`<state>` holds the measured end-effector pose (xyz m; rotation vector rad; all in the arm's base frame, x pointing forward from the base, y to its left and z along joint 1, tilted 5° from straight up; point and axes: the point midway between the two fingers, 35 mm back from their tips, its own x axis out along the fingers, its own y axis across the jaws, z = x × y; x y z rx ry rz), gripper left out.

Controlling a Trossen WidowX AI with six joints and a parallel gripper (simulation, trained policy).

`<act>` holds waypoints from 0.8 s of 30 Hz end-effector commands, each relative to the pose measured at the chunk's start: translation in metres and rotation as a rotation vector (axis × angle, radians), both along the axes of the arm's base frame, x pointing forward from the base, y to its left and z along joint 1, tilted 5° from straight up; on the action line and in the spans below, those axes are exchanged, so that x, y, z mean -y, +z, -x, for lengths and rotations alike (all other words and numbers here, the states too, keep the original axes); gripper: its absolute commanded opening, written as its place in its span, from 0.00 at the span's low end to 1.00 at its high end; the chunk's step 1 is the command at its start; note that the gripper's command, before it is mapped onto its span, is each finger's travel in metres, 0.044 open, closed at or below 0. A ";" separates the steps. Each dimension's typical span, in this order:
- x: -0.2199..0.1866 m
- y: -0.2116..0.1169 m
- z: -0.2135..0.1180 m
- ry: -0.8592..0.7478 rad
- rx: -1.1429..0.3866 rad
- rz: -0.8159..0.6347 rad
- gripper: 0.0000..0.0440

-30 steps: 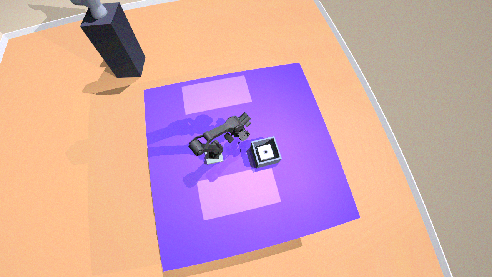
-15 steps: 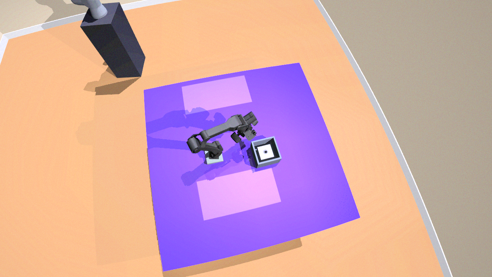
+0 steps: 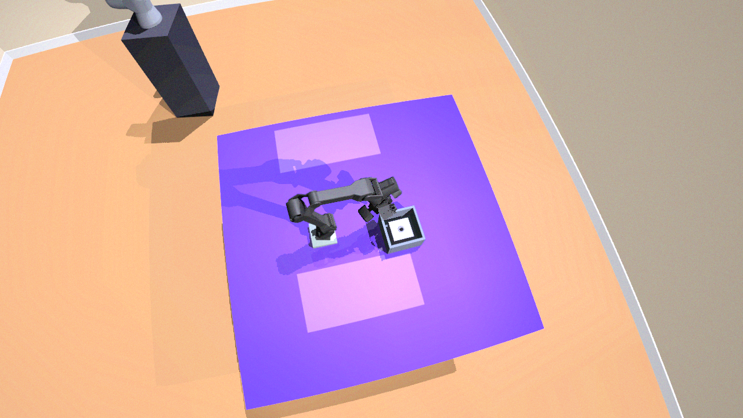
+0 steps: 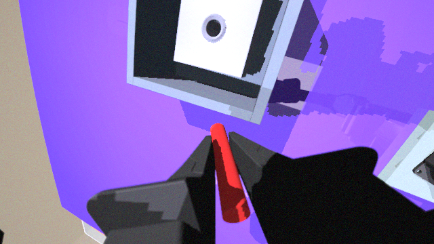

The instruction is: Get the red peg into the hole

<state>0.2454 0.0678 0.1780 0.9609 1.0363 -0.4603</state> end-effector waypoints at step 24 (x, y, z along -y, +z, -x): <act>0.056 -0.018 -0.054 -0.165 -0.014 0.024 0.02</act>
